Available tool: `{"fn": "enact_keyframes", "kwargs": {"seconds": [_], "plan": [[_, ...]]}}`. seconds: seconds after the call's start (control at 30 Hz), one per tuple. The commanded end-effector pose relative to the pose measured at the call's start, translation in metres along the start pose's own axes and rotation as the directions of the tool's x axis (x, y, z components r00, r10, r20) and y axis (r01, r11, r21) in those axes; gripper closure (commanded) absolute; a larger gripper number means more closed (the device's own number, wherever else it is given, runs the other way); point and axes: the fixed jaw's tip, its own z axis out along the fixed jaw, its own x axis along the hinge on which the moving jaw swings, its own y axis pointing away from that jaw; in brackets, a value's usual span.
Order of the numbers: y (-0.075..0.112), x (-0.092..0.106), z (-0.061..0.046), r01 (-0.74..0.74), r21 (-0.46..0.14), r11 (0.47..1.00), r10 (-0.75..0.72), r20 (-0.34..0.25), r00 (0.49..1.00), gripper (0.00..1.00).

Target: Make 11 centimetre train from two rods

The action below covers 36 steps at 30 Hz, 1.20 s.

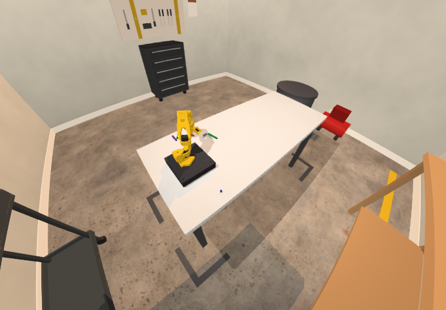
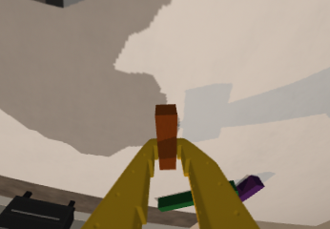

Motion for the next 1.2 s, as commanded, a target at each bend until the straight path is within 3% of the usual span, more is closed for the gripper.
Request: {"fn": "enact_keyframes", "kwargs": {"seconds": [0.0, 1.17], "plan": [[-0.004, -0.0003, 0.0052, -0.003, 0.017, 1.0, 0.003, 0.01, 1.0, 1.0], [0.0015, 0.0052, 0.0009, -0.01, -0.002, 1.0, 0.01, -0.002, 1.0, 1.0]]}}
